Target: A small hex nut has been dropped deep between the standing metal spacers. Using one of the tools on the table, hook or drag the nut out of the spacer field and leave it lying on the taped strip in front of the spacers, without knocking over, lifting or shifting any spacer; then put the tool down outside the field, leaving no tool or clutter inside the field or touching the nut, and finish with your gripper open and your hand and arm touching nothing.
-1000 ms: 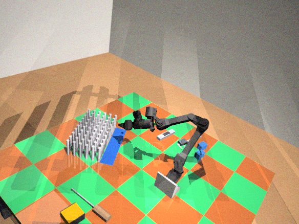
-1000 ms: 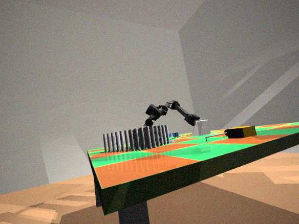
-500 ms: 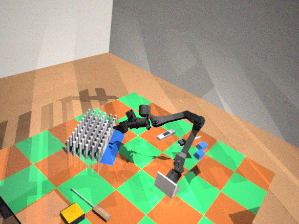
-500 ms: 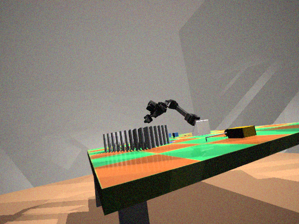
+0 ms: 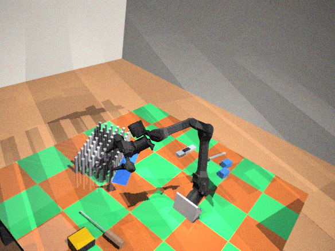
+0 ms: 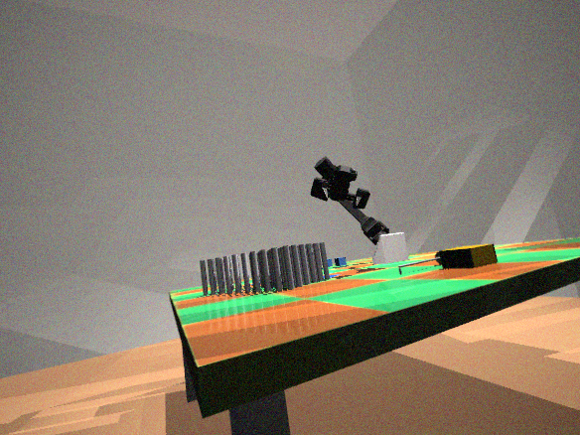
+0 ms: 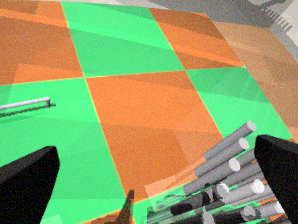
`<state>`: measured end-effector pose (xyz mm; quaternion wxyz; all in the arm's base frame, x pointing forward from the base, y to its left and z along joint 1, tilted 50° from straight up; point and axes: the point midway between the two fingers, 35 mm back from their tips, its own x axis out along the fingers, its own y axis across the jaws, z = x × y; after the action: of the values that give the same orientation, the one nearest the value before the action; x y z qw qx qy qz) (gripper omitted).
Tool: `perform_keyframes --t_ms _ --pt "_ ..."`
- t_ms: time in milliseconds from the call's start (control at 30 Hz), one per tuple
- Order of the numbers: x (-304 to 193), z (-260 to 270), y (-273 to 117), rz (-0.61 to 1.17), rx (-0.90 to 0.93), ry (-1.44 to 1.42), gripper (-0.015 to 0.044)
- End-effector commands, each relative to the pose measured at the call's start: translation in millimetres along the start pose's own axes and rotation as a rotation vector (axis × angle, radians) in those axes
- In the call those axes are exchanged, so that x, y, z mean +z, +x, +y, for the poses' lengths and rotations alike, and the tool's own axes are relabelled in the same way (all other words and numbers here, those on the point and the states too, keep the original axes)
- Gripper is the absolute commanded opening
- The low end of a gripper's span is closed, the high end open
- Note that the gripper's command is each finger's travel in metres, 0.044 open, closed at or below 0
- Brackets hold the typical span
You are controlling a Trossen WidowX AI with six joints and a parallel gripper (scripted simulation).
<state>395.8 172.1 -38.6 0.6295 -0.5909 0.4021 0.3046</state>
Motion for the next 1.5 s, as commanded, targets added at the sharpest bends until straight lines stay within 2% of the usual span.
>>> perform_keyframes --t_ms 0,267,433,500,800,1000,1367,1467 --pt "36 46 11 0.037 0.091 -0.292 0.0440" --pt "89 173 26 0.158 0.285 -1.077 0.0440" --pt "95 259 30 0.270 0.407 -1.646 0.0440" --pt "93 279 31 0.303 0.437 -1.789 0.0440" --pt "92 281 32 0.308 0.441 -1.807 0.0440" --pt "46 293 65 0.310 0.441 -1.807 0.0440" --pt "45 294 66 0.310 0.441 -1.807 0.0440" --pt "44 293 65 0.250 0.518 -1.782 0.0440"
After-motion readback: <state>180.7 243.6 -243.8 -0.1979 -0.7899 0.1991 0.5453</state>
